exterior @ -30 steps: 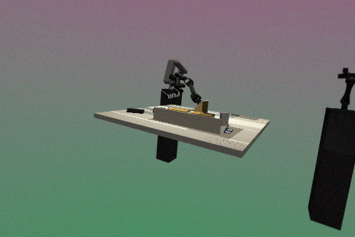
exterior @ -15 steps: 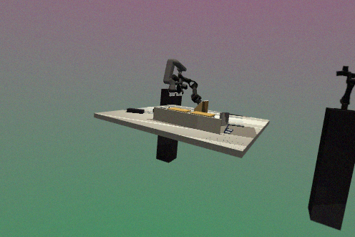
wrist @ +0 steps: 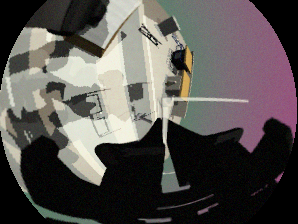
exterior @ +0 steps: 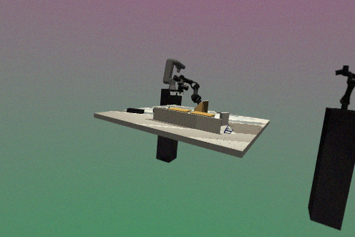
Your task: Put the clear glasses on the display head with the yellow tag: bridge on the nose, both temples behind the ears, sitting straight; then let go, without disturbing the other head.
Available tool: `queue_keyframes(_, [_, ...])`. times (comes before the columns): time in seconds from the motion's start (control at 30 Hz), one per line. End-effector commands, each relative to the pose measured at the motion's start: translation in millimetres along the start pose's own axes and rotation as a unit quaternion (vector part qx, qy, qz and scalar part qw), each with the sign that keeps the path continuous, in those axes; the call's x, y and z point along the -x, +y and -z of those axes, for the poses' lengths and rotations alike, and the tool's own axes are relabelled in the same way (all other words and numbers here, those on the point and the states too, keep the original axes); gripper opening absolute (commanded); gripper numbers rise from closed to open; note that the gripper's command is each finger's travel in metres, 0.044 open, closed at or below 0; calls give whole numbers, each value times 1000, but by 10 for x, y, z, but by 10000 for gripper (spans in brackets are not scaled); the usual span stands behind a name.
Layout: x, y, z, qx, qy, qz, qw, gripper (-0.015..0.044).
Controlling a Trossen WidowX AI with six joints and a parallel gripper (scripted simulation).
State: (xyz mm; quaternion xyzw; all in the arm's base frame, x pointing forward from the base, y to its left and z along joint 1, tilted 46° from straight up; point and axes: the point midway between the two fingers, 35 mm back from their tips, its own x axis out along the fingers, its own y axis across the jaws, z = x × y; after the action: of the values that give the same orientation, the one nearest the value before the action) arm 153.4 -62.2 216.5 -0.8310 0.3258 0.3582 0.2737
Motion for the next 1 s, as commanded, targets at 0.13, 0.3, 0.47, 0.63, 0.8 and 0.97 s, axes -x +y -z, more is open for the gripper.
queue_keyframes(0.13, [5,-1,4,-3,1,0,1000,0])
queue_keyframes(0.3, [5,-1,4,-3,1,0,1000,0])
queue_keyframes(0.47, [-32,-29,6,-10,-6,-6,1000,0])
queue_keyframes(0.63, [-142,-113,4,-30,-26,-25,999,0])
queue_keyframes(0.8, [-261,-202,-11,-49,-43,-47,997,0])
queue_keyframes(0.97, [-382,-292,-39,-67,-57,-71,994,0])
